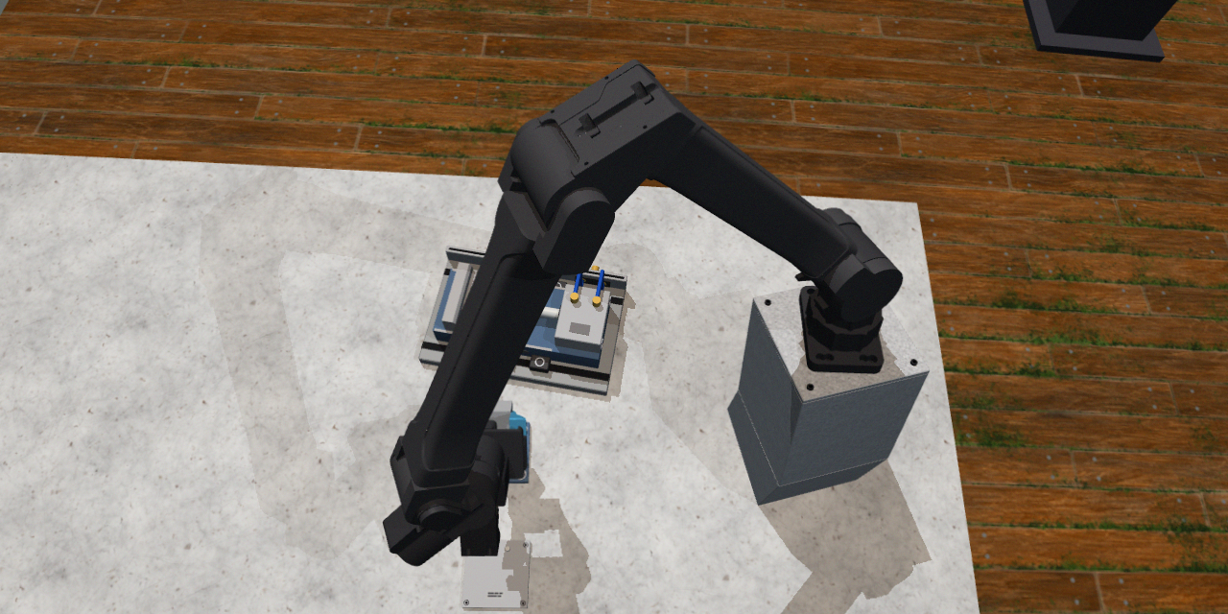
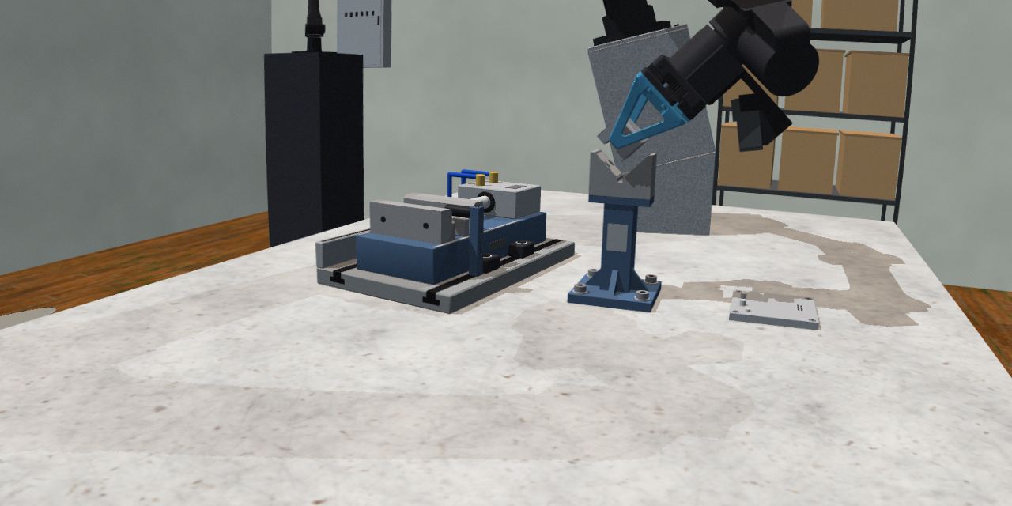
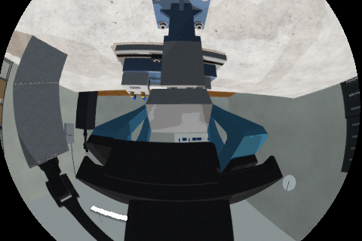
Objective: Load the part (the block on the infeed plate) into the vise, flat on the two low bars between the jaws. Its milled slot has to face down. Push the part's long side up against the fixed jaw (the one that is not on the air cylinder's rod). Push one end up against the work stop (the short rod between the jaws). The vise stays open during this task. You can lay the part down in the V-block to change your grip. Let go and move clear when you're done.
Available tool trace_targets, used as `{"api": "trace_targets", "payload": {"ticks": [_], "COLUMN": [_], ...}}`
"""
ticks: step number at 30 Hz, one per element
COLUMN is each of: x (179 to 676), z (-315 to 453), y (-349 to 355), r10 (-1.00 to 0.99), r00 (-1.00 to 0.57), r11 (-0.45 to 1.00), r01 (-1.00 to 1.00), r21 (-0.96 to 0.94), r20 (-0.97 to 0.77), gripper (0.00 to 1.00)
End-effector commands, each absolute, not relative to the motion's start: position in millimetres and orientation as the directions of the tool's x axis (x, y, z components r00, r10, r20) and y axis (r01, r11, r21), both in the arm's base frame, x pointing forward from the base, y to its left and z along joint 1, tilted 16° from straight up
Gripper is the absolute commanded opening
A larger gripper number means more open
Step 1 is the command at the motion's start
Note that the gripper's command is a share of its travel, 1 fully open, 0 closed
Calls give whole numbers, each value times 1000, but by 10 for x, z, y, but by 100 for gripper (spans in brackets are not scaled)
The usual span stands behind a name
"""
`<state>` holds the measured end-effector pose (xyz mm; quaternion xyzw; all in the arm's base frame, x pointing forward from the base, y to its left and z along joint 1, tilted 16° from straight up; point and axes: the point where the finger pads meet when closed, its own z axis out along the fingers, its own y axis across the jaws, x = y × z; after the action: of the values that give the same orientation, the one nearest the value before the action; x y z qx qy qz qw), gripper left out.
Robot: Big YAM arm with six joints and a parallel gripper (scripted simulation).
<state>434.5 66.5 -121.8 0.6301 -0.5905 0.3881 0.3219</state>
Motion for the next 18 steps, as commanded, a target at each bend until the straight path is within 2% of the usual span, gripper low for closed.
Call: {"api": "trace_targets", "payload": {"ticks": [1,18], "x": [4419,4418], "z": [-1026,-1000], "y": [788,792], "r10": [-506,-506], "r00": [-24,-25], "r11": [-104,-104], "r01": [-991,-991], "r21": [-89,-89], "r20": [862,862], "gripper": [0,0]}}
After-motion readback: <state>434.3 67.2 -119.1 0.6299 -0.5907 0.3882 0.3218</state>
